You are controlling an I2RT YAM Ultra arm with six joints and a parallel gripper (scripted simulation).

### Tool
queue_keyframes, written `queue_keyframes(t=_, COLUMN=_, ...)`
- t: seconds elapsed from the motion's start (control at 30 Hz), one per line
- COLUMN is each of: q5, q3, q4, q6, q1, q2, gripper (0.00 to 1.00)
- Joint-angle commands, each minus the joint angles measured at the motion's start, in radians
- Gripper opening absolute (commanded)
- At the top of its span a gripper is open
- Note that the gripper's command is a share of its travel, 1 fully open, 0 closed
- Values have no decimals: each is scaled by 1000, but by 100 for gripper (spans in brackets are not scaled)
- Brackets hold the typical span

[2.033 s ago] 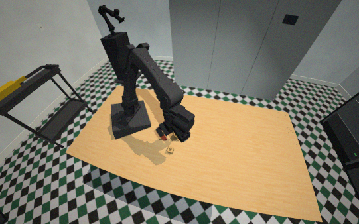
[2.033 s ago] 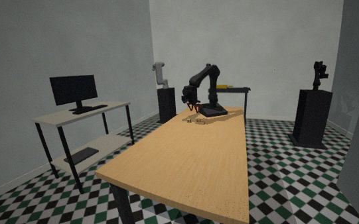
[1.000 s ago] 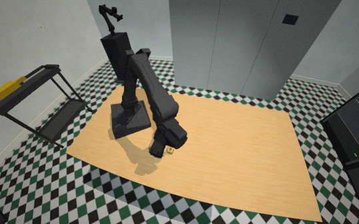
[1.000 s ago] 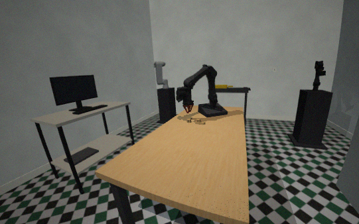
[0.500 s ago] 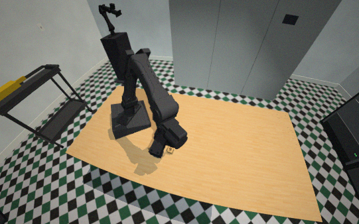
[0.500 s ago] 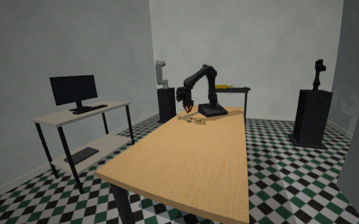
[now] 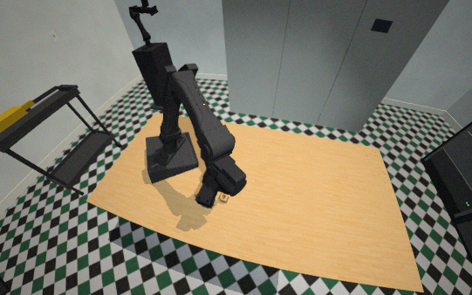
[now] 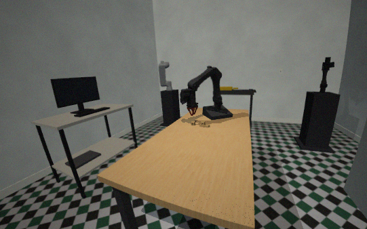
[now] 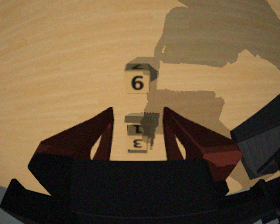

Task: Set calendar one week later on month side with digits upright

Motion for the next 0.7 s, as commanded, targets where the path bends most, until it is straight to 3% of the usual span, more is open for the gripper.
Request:
queue_keyframes(t=0.0, q5=1, q3=6, q4=1, q6=1, q1=-4, q2=-6, gripper=45)
queue_keyframes(t=0.67, q5=1, q3=-15, q4=34, q6=8, q1=2, q2=3, gripper=45)
